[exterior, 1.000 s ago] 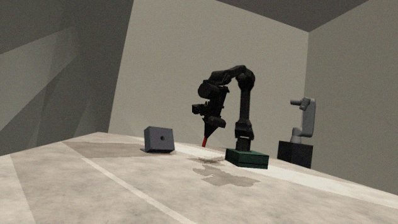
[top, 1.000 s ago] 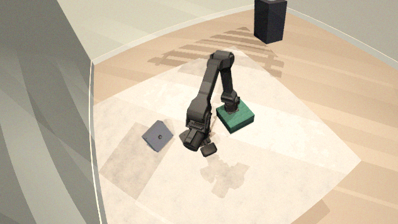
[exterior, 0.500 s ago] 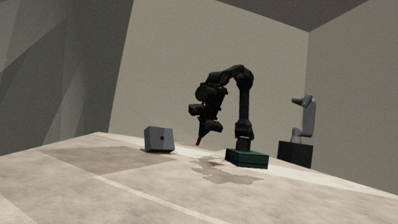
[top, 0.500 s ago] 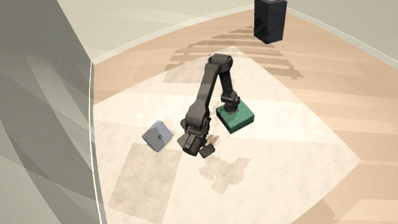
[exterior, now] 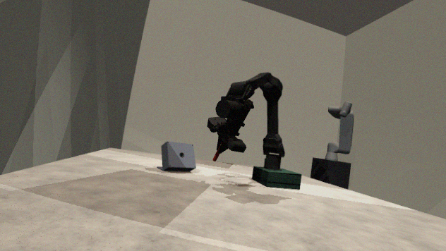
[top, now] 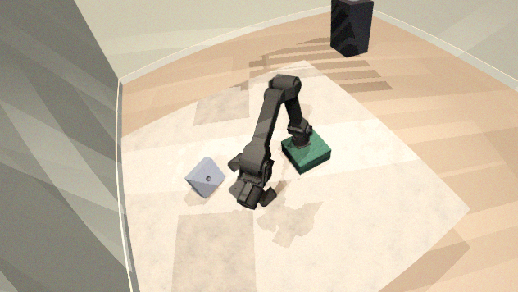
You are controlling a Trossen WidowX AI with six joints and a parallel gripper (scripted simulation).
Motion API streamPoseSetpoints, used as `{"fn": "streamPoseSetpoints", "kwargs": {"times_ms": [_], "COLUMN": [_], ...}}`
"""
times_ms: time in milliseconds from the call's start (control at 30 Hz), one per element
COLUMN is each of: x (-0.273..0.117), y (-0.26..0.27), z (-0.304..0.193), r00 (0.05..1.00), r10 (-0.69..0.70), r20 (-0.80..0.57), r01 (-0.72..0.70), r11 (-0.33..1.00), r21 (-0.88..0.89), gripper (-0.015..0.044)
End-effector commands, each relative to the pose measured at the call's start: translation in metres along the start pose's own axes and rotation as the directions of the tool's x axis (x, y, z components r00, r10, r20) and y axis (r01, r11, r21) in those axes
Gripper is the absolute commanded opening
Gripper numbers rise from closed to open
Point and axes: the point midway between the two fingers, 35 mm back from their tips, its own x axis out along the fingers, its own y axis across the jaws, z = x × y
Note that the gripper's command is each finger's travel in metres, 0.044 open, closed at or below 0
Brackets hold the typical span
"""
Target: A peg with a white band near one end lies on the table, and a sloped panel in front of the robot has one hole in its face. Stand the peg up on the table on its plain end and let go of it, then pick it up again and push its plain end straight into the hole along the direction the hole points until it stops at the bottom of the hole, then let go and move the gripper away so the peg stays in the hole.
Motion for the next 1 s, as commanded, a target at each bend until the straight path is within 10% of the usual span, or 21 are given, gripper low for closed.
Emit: {"fn": "streamPoseSetpoints", "kwargs": {"times_ms": [0,967], "x": [0.003,0.013], "y": [-0.002,-0.021], "z": [0.003,0.033], "r00": [0.999,0.949], "r10": [-0.039,-0.312], "r20": [-0.001,0.055], "r01": [0.039,0.311], "r11": [0.998,0.882], "r21": [-0.045,-0.355], "gripper": [0.0,0.0]}}
